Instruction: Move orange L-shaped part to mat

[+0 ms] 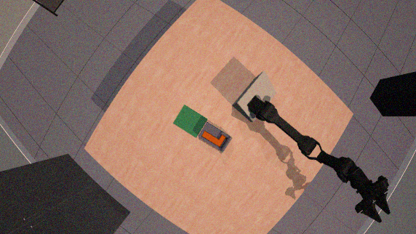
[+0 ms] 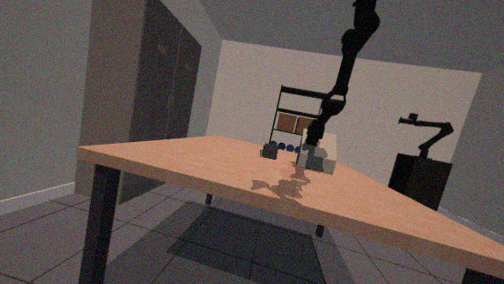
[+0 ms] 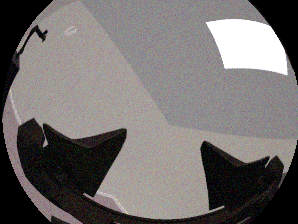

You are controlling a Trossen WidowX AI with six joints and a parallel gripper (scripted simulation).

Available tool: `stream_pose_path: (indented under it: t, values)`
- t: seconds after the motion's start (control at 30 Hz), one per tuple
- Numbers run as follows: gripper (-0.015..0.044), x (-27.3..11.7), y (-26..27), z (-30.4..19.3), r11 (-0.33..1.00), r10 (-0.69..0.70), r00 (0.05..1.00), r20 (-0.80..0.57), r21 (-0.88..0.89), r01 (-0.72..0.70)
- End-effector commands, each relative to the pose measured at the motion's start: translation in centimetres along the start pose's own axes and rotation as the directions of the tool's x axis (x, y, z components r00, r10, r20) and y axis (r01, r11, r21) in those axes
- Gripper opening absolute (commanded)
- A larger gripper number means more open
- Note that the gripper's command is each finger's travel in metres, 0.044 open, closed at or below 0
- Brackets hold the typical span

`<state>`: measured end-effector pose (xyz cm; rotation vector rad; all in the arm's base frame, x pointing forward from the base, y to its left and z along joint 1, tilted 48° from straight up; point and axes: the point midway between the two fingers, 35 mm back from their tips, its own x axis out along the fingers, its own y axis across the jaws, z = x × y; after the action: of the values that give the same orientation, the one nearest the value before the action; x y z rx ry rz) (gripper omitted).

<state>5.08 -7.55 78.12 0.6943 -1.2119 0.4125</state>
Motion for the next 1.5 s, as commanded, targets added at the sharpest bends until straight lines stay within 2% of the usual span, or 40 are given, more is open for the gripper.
stream_pose_path:
  t: [0.0,0.13,0.23,0.27,0.37,0.57,0.73,0.9,1.1,1.3,1.47]
  values:
    - [0.0374,-0.1,-0.6,0.3,1.0,-0.014,1.0,0.007,-0.004,0.014]
    - [0.0269,-0.6,-4.8,2.2,0.994,-0.112,0.992,0.053,-0.005,0.112]
    - [0.019,-1.6,-9.8,2.8,0.974,-0.21,0.974,0.084,0.1,0.202]
    - [0.018,-1.8,-10.9,2.9,0.968,-0.237,0.968,0.086,0.098,0.229]
    - [0.018,-2.8,-15.0,3.1,0.94,-0.338,0.937,0.084,0.084,0.332]
    - [0.018,-6.1,-24.3,0.8,0.834,-0.549,0.836,-0.004,0.061,0.548]
    - [0.018,-10.0,-31.1,-1.8,0.716,-0.697,0.714,-0.067,-0.023,0.697]
    - [0.018,-14.8,-37.0,-5.2,0.581,-0.812,0.556,-0.179,-0.144,0.801]
    - [0.018,-21.5,-42.2,-10.2,0.438,-0.881,0.336,-0.334,-0.307,0.845]
    - [0.018,-29.1,-45.0,-16.4,0.37,-0.857,0.092,-0.507,-0.481,0.795]
    - [0.018,-36.1,-45.7,-21.2,0.374,-0.77,-0.117,-0.627,-0.593,0.713]
